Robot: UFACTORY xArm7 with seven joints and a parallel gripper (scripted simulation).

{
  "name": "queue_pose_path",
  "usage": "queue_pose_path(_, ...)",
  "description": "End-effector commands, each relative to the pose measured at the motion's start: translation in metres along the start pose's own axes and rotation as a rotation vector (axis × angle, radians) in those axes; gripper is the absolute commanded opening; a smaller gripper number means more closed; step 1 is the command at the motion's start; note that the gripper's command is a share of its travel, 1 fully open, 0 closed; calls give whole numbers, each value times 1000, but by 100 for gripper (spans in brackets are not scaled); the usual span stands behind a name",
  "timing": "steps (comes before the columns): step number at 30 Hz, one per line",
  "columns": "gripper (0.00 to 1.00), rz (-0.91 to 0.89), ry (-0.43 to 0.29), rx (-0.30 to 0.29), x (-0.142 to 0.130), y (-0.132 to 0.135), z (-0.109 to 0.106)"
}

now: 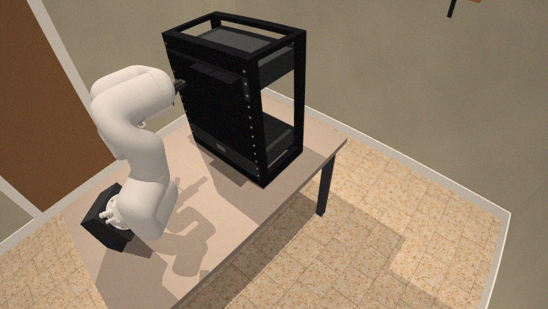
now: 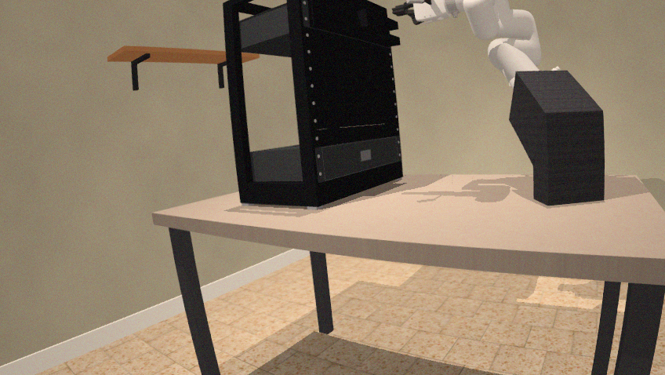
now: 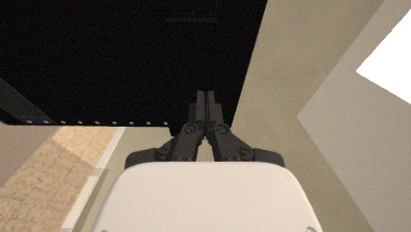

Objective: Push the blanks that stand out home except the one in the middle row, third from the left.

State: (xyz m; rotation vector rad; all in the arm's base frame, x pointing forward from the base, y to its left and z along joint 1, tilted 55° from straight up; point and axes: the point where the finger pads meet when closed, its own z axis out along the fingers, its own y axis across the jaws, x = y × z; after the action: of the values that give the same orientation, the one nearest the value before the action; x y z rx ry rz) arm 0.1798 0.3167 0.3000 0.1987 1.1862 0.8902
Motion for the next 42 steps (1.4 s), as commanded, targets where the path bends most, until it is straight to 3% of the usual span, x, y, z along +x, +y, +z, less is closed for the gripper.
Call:
queue_pose_path(1, 0, 2, 1, 0, 3, 2, 3)
queue_pose_path(6, 0, 2, 1, 0, 3, 2, 8)
queue_pose_path(16, 0, 2, 1, 0, 3, 2, 55)
queue_pose_path(42, 0, 2, 1, 0, 3, 3, 67)
